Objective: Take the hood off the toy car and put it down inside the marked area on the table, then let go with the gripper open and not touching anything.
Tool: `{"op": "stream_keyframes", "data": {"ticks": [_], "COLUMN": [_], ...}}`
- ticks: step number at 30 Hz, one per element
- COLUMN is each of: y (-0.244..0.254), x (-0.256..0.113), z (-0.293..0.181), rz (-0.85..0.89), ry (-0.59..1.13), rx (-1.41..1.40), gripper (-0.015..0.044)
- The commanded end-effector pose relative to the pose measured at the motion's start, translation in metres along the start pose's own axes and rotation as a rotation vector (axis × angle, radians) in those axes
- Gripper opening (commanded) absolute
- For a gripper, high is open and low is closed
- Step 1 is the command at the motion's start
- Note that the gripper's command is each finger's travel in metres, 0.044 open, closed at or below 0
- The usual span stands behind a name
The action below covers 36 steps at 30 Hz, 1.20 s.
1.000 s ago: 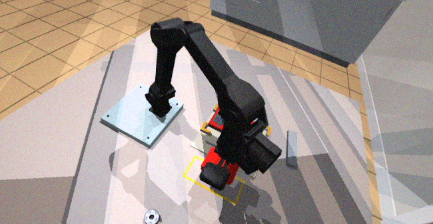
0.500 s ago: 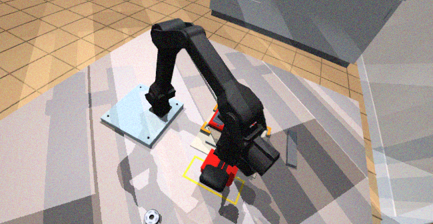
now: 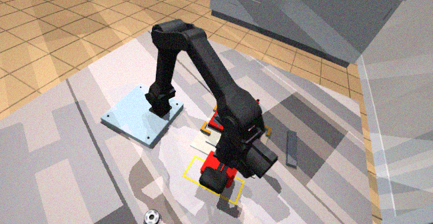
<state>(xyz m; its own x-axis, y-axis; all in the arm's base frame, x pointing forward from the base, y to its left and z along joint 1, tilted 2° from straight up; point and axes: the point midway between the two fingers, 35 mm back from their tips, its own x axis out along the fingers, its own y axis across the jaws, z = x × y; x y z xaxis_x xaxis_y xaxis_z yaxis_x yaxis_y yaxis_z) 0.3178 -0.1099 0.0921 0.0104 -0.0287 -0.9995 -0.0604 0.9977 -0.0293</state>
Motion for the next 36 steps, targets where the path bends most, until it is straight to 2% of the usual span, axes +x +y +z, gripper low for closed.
{"op": "stream_keyframes", "data": {"ticks": [1,36], "y": [0.000,0.000], "x": [0.004,0.029], "z": [-0.001,-0.002], "rz": [-0.001,-0.001], "ry": [0.006,0.006], "rx": [-0.006,-0.006], "gripper": [0.0000,0.0000]}}
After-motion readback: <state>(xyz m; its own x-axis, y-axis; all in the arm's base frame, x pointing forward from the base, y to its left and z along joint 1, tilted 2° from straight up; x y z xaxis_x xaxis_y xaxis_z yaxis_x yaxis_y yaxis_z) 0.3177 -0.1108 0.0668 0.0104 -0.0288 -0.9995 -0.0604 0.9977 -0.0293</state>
